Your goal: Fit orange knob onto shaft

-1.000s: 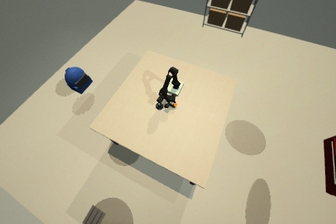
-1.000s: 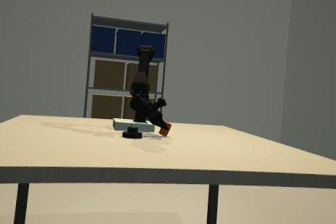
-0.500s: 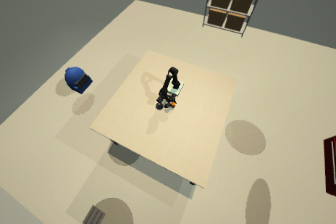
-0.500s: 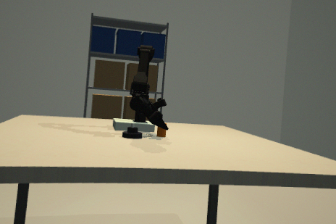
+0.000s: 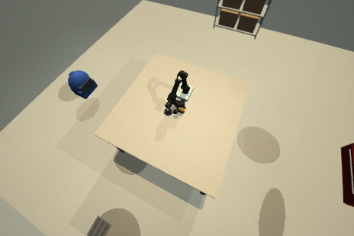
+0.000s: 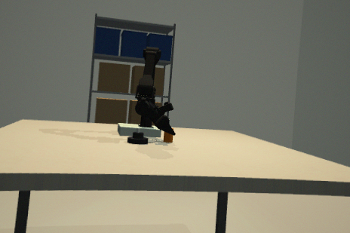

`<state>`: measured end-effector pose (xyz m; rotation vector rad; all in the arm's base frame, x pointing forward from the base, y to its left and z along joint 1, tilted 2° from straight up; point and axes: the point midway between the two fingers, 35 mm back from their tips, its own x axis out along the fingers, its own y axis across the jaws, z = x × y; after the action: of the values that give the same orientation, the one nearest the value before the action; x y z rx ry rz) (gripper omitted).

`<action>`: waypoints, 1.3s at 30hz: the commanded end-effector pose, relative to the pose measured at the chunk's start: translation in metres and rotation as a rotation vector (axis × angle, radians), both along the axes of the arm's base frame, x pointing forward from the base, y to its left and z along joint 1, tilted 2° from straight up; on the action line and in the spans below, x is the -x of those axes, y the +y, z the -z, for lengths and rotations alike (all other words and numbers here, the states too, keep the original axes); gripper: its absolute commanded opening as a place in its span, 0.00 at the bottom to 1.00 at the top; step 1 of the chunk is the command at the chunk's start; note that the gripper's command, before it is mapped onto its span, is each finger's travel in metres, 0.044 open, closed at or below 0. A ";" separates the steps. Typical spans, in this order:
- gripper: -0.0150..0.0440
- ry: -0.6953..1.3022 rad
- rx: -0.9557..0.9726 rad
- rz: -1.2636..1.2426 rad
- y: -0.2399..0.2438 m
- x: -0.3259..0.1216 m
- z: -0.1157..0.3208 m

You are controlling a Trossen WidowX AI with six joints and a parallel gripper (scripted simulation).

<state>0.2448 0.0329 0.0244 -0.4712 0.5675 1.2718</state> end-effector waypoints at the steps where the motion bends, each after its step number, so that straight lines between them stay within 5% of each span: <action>1: 0.83 0.000 0.000 0.001 0.000 0.000 0.000; 5: 1.00 0.000 0.000 0.001 0.000 0.000 0.000; 14: 1.00 0.000 0.000 0.001 0.000 -0.001 -0.003; 19: 1.00 -0.001 0.000 0.000 -0.002 0.000 -0.077; 28: 1.00 0.006 0.012 -0.004 -0.001 0.001 -0.080; 39: 1.00 0.205 0.781 -0.004 0.001 0.001 -0.100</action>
<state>0.2395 0.0383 0.1037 -0.7703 1.0271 1.2588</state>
